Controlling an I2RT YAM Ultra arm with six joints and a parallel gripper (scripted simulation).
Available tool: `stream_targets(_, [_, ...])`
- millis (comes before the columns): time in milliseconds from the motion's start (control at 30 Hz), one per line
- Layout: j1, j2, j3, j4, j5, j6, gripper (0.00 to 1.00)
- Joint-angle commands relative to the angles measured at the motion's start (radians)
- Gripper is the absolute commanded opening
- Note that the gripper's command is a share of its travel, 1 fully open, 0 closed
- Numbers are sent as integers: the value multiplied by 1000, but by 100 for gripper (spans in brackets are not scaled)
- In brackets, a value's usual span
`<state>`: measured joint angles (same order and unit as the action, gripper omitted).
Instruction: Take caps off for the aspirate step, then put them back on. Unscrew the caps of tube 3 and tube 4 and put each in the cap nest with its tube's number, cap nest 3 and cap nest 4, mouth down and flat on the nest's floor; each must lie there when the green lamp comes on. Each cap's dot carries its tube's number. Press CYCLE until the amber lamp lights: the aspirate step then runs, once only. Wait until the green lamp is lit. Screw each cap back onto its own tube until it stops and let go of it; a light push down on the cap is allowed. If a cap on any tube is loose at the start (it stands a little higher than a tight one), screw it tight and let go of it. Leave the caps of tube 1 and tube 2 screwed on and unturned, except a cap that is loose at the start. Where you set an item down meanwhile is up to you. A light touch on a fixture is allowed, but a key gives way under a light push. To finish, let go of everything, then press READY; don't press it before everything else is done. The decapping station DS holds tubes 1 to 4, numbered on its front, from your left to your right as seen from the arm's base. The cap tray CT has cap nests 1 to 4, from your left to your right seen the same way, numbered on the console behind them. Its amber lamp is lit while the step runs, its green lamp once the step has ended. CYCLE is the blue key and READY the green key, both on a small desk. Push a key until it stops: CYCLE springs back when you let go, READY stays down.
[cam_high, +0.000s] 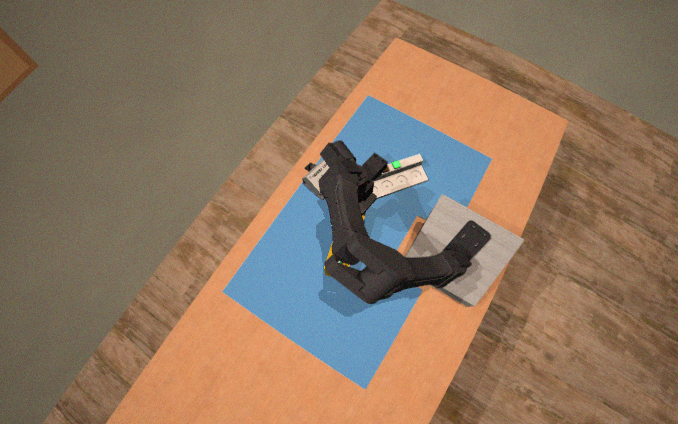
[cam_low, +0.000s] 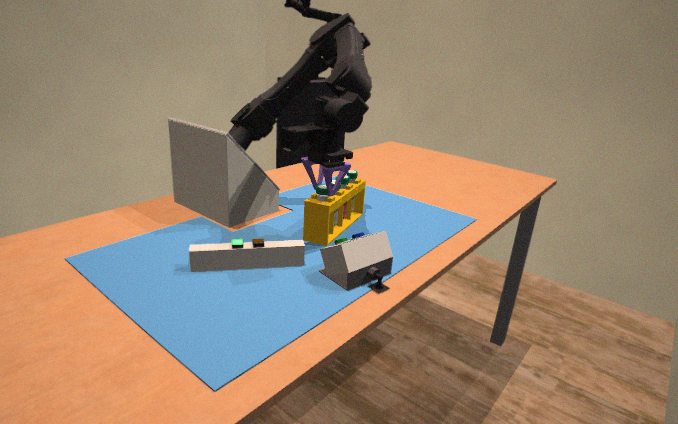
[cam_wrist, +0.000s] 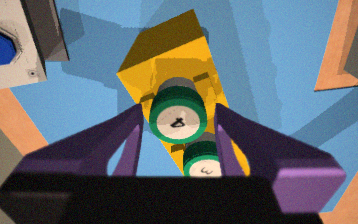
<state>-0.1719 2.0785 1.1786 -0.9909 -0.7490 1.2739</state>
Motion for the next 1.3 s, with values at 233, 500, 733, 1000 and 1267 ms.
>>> stream_targets(233, [-17,-3,9,0,4,-413,49])
stream_targets(500, [-20,0,10,0,4,-736,49])
stream_targets(733, [-20,1,10,0,4,-937,49])
stream_targets(1000, [-20,1,10,0,4,-1257,49])
stream_targets(1267, [-20,1,11,0,4,-1496,49])
